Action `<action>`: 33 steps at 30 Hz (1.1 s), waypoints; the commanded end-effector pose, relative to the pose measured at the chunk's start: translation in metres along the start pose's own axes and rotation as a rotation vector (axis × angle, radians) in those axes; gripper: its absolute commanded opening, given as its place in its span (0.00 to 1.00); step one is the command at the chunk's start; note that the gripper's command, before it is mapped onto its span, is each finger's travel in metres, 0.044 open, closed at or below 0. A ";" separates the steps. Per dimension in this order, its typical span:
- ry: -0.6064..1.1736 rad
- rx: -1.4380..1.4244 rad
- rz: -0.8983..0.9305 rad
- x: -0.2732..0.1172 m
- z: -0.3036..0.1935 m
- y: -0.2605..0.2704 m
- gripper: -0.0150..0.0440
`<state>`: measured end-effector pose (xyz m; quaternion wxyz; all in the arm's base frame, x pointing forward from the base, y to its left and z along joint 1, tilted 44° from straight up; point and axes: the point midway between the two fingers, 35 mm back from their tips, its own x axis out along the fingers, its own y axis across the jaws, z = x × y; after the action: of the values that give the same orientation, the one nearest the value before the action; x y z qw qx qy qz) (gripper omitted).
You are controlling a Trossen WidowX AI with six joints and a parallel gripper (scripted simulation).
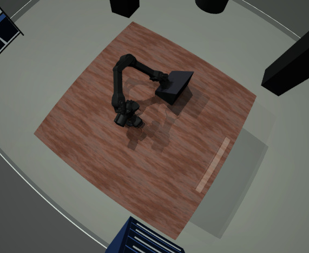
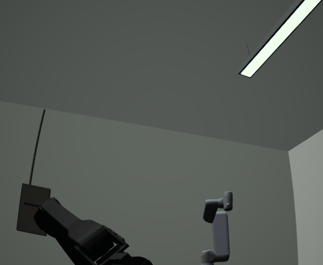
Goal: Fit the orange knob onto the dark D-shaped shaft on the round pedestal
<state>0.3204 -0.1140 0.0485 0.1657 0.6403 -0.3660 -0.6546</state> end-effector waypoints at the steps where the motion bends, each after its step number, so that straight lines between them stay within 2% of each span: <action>1: 0.003 -0.003 -0.001 0.000 -0.001 -0.001 0.25; 8: 0.003 -0.012 -0.001 -0.005 0.000 0.001 0.25; 15: 0.003 -0.212 -0.001 -0.005 -0.002 0.000 0.25; 33: 0.003 -0.212 -0.001 -0.004 -0.001 0.000 0.25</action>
<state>0.3204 -0.1131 0.0500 0.2314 0.6185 -0.2963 -0.6900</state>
